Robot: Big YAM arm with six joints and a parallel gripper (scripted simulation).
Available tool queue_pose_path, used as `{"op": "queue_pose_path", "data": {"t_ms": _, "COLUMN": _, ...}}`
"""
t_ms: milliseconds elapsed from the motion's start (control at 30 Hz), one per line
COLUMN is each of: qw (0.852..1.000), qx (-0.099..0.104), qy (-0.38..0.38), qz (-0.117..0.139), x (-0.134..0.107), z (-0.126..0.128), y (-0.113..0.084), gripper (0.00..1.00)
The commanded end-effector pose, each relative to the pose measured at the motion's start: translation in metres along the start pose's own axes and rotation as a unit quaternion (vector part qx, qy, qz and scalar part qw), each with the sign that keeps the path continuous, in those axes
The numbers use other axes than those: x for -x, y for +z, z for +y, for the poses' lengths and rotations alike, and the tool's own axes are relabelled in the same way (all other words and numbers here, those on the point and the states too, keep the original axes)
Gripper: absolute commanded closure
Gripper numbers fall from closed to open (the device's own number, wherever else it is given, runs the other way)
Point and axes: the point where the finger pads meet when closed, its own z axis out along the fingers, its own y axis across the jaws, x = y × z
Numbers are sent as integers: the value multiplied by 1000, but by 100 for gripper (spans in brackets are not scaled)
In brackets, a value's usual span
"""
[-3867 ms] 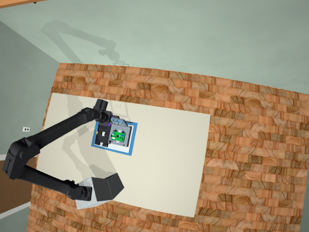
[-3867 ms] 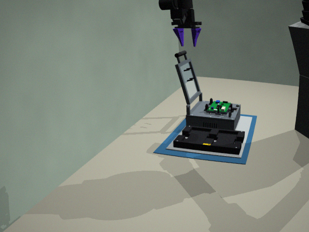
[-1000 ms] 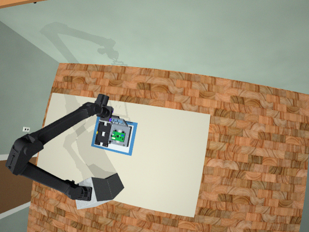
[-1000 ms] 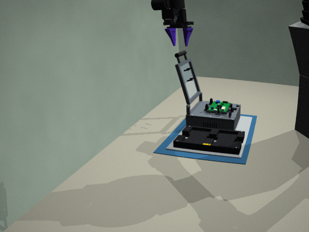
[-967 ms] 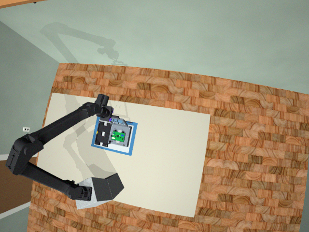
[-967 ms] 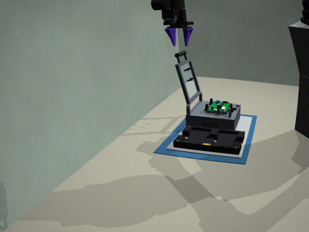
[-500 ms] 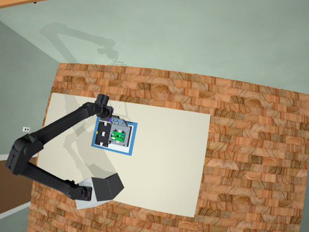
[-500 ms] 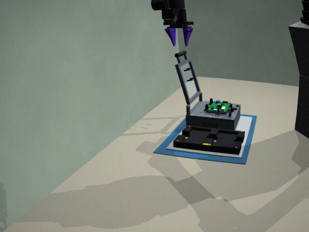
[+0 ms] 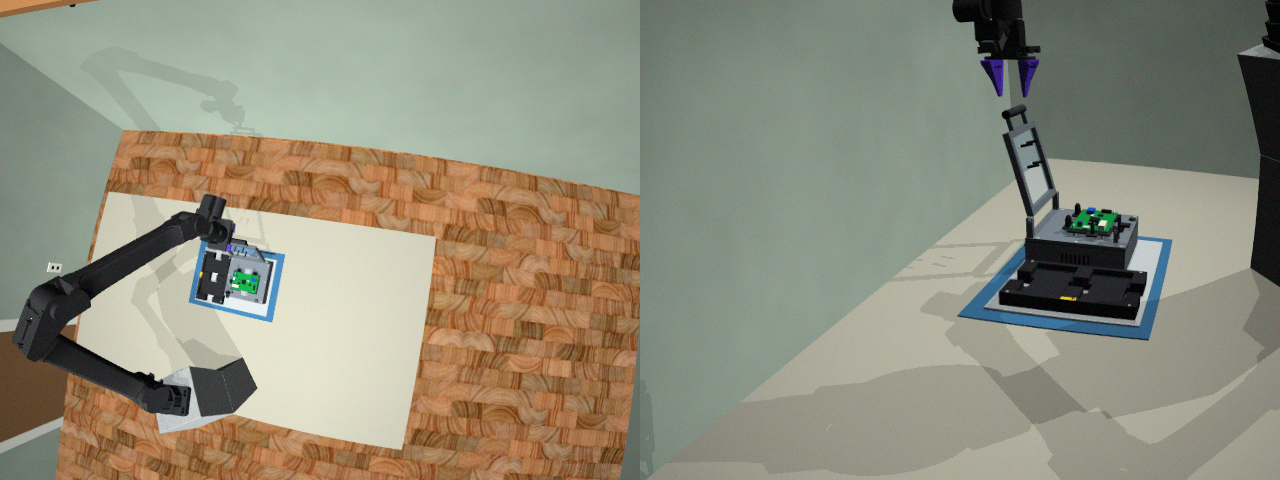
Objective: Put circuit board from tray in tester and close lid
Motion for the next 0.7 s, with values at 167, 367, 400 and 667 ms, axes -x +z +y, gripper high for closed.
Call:
{"op": "queue_pose_path", "data": {"t_ms": 167, "qw": 1000, "qx": -8, "qy": -2, "qz": 0, "x": 6, "z": -11, "y": 13, "gripper": 52}}
{"op": "queue_pose_path", "data": {"t_ms": 367, "qw": 1000, "qx": -9, "qy": -2, "qz": 0, "x": 5, "z": -11, "y": 19, "gripper": 52}}
{"op": "queue_pose_path", "data": {"t_ms": 400, "qw": 1000, "qx": -9, "qy": -2, "qz": 0, "x": 5, "z": -12, "y": 21, "gripper": 52}}
{"op": "queue_pose_path", "data": {"t_ms": 667, "qw": 1000, "qx": -13, "qy": -3, "qz": 0, "x": 6, "z": -16, "y": 32, "gripper": 52}}
